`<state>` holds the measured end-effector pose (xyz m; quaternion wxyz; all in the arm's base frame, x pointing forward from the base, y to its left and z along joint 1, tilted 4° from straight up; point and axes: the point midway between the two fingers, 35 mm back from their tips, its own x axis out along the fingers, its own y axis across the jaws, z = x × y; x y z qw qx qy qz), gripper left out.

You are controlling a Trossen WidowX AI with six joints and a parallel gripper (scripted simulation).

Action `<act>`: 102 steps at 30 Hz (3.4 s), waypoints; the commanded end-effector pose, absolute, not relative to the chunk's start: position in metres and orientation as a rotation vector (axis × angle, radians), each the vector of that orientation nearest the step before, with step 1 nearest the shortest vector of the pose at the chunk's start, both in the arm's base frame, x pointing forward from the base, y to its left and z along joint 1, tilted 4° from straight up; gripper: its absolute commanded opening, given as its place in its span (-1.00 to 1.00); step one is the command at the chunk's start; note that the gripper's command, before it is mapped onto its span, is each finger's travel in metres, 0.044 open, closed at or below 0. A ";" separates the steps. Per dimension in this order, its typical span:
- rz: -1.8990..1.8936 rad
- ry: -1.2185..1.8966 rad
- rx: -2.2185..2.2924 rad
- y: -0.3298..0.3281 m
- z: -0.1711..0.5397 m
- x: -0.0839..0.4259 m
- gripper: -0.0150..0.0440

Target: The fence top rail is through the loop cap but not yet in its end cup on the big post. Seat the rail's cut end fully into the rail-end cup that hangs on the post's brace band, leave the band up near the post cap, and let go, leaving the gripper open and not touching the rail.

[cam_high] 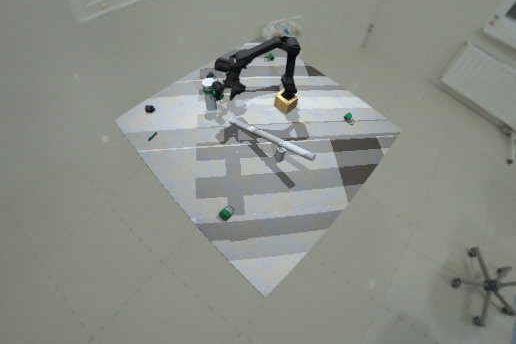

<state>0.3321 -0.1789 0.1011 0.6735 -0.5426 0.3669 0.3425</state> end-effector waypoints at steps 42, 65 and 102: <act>-0.134 1.049 0.160 -0.072 0.193 0.308 1.00; -1.145 1.271 1.241 -0.013 0.086 0.314 1.00; -1.145 1.272 1.242 -0.009 0.037 0.315 1.00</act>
